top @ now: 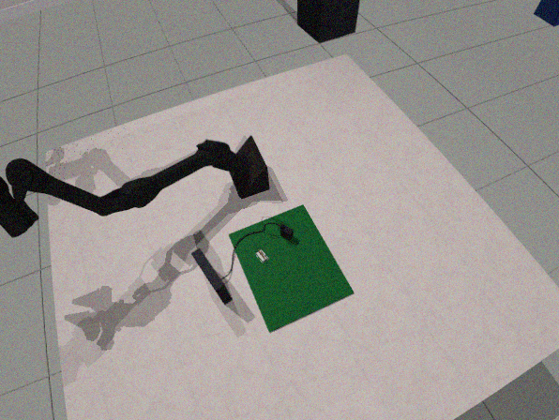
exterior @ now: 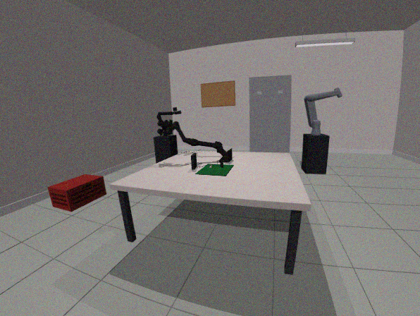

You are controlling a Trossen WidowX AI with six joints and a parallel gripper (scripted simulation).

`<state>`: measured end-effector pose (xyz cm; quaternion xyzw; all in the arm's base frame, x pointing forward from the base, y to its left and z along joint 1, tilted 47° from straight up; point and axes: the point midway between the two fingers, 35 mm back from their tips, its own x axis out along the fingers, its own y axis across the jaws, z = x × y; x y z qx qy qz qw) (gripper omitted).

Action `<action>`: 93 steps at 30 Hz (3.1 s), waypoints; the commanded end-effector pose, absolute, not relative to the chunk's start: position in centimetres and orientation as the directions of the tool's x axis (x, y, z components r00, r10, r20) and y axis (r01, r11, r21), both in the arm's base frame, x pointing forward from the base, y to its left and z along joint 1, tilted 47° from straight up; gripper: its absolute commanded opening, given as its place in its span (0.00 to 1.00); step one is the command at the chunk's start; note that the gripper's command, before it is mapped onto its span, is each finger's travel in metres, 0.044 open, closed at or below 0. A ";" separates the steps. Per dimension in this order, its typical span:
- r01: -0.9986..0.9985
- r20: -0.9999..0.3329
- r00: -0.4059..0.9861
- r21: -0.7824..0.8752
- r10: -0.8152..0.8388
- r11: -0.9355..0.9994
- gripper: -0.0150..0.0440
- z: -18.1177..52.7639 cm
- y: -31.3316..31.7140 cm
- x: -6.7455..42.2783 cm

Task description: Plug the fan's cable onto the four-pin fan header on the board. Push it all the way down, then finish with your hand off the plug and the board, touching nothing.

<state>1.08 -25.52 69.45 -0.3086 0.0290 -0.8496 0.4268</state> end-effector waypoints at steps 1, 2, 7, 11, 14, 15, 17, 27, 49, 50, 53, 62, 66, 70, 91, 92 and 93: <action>0.707 0.500 -0.445 -0.313 -0.743 -0.634 0.98 69.4 -25.5 1.1; 0.707 0.500 -0.445 -0.313 -0.743 -0.634 1.00 69.4 -25.5 1.1; 0.684 0.551 -0.460 -0.281 -0.697 -0.673 1.00 70.6 -23.7 -0.3; 0.632 0.639 -0.484 -0.217 -0.598 -0.744 1.00 72.6 -20.0 -2.5; 0.623 0.671 -0.501 -0.159 -0.546 -0.766 1.00 73.2 -17.7 -3.6; 0.623 0.680 -0.508 -0.134 -0.530 -0.770 1.00 73.4 -16.9 -3.9; 0.620 0.698 -0.521 -0.088 -0.492 -0.780 1.00 73.7 -15.2 -4.7; 0.482 0.801 -0.563 0.118 -0.204 -0.868 1.00 75.6 -4.2 -8.2; -0.066 0.694 -0.373 0.642 0.616 -0.764 1.00 70.1 25.1 -5.2; -0.092 0.677 -0.354 0.661 0.645 -0.744 1.00 69.6 26.2 -4.7; -0.164 0.617 -0.292 0.720 0.731 -0.674 1.00 67.6 29.5 -2.9; -0.344 0.311 -0.028 0.889 0.950 -0.301 1.00 58.1 39.1 4.9; -0.362 0.256 -0.007 0.900 0.967 -0.241 1.00 56.1 39.4 5.9; -0.379 0.182 0.041 0.912 0.982 -0.153 1.00 53.7 40.3 7.5; -0.270 -0.659 0.459 0.535 0.595 0.801 1.00 26.9 39.3 25.3; -0.256 -0.694 0.464 0.490 0.551 0.833 1.00 25.6 38.6 25.9; -0.242 -0.729 0.466 0.440 0.501 0.865 1.00 24.2 37.7 26.6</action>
